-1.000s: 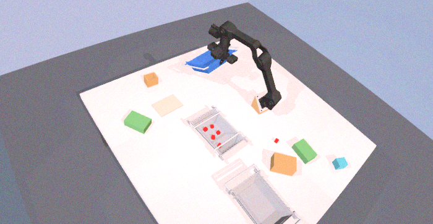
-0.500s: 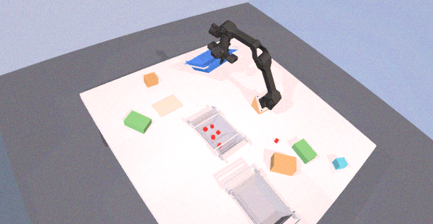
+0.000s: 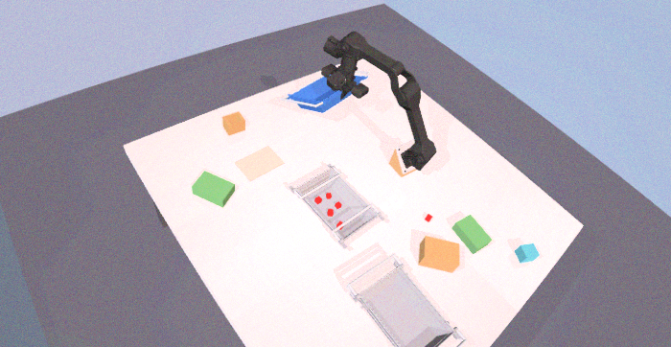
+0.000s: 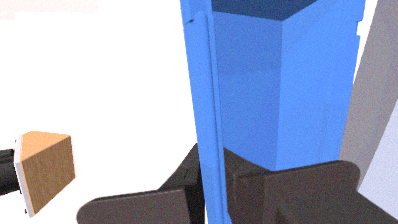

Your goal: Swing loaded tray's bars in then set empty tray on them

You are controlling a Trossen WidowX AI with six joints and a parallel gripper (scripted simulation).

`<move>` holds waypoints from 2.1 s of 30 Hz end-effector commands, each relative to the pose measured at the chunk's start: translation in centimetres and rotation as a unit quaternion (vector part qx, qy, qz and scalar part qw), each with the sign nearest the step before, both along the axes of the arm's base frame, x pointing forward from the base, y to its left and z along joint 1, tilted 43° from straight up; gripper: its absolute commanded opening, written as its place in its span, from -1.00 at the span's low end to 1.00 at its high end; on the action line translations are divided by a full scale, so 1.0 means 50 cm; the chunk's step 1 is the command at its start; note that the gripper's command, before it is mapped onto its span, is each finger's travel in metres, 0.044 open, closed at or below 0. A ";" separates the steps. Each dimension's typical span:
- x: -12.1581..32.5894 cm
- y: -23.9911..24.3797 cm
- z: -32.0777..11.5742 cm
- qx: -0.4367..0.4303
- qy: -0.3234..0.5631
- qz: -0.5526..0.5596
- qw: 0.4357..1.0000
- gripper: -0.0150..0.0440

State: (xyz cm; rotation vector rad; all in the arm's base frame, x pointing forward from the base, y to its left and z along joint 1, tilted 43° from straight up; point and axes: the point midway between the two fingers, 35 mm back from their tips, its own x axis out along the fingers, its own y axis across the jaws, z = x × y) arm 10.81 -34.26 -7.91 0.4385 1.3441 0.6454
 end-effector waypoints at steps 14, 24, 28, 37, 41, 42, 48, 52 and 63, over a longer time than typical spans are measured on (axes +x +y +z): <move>0.101 0.019 0.091 -0.040 -0.072 0.079 0.993 -0.49; 0.172 0.057 0.150 -0.056 -0.125 0.138 0.981 -0.49; 0.199 0.075 0.173 -0.061 -0.147 0.161 0.974 -0.49; 0.255 0.123 0.224 -0.072 -0.195 0.213 0.955 -0.49; 0.277 0.146 0.247 -0.076 -0.217 0.236 0.944 -0.49; 0.283 0.152 0.252 -0.077 -0.222 0.242 0.941 -0.49; 0.313 0.191 0.286 -0.083 -0.254 0.276 0.923 -0.49; 0.331 0.218 0.308 -0.085 -0.276 0.299 0.910 -0.49; 0.372 0.299 0.366 -0.091 -0.335 0.358 0.867 -0.49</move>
